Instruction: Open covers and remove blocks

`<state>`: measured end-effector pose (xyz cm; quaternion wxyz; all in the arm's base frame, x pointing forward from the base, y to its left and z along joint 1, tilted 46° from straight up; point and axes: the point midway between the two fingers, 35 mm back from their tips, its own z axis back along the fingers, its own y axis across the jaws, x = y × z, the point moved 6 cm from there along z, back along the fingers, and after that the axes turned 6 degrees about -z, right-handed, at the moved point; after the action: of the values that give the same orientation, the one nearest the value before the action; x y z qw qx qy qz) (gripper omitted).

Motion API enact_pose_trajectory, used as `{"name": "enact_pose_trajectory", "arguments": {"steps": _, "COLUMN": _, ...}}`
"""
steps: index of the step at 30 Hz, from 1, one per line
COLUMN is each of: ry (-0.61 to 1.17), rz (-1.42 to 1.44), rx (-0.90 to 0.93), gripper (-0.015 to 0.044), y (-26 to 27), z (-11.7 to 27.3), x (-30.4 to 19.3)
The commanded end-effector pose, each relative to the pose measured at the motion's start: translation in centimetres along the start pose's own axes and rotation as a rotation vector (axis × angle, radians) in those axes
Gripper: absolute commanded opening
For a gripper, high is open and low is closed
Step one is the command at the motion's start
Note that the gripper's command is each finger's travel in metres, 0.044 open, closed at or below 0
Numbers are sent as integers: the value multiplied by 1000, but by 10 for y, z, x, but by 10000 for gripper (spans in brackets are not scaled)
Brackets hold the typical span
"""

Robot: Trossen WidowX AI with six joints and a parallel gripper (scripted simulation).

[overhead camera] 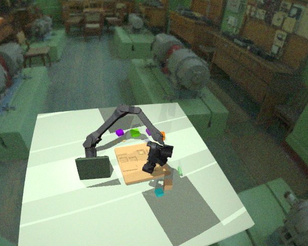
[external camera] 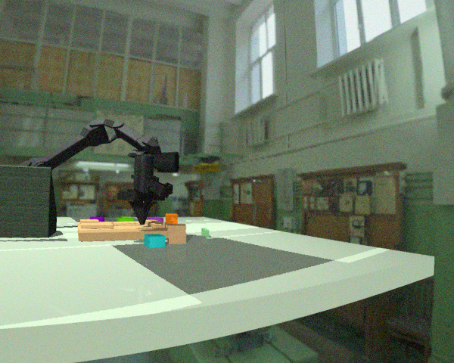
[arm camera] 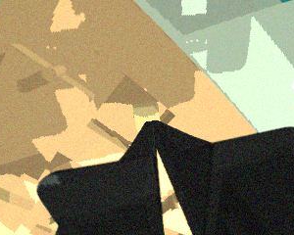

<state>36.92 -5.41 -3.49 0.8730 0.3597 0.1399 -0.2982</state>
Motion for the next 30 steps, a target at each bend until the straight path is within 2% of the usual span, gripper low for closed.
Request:
{"name": "enact_pose_trajectory", "arguments": {"steps": 1, "ry": 3, "rz": -5, "rx": 5, "gripper": 0, "y": 0, "z": -5, "x": 0}}
{"name": "enact_pose_trajectory", "arguments": {"steps": 30, "ry": 3, "rz": 10, "rx": 6, "gripper": 0, "y": 16, "z": -17, "x": 0}}
